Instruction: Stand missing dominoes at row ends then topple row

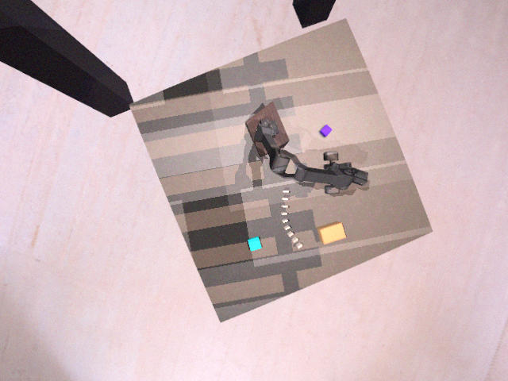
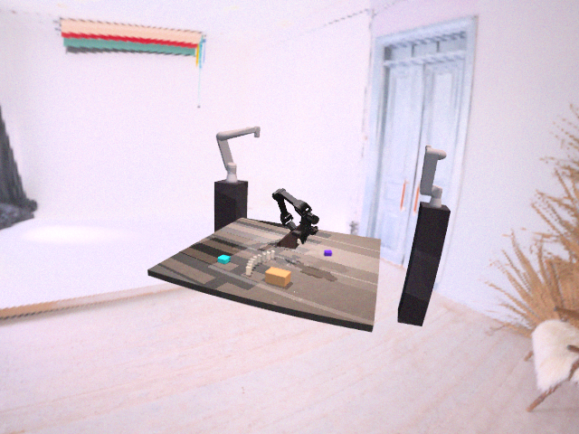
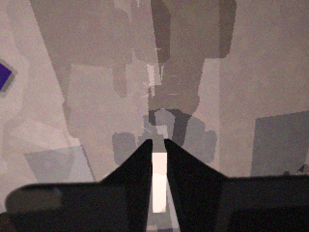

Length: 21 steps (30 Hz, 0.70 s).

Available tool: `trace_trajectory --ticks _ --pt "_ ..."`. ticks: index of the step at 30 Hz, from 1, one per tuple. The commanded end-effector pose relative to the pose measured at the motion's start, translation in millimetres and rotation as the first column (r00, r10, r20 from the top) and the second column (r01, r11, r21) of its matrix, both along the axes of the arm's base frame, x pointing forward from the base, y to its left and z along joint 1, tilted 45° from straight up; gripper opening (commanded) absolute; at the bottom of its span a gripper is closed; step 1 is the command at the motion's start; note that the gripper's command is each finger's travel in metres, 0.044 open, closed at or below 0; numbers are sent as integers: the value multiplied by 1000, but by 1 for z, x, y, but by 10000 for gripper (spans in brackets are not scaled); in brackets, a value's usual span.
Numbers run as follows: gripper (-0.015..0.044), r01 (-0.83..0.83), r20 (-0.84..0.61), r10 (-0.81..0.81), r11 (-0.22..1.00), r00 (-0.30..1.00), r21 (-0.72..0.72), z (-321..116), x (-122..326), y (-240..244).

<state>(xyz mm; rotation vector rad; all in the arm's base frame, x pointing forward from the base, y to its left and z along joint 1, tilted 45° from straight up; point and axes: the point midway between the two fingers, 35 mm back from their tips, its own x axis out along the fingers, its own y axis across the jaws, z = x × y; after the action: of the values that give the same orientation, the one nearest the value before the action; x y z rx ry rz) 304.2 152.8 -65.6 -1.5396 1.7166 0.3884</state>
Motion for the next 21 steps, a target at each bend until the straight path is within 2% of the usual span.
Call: trace_trajectory --ticks 1,11,16,21 --pt "25 21 19 -21 1000 1000 4 -18 16 21" --pt "25 70 69 -71 997 995 13 -70 44 63" --pt "25 77 71 -78 997 994 23 -76 45 64" --pt "25 100 57 -106 990 993 95 -92 47 62"
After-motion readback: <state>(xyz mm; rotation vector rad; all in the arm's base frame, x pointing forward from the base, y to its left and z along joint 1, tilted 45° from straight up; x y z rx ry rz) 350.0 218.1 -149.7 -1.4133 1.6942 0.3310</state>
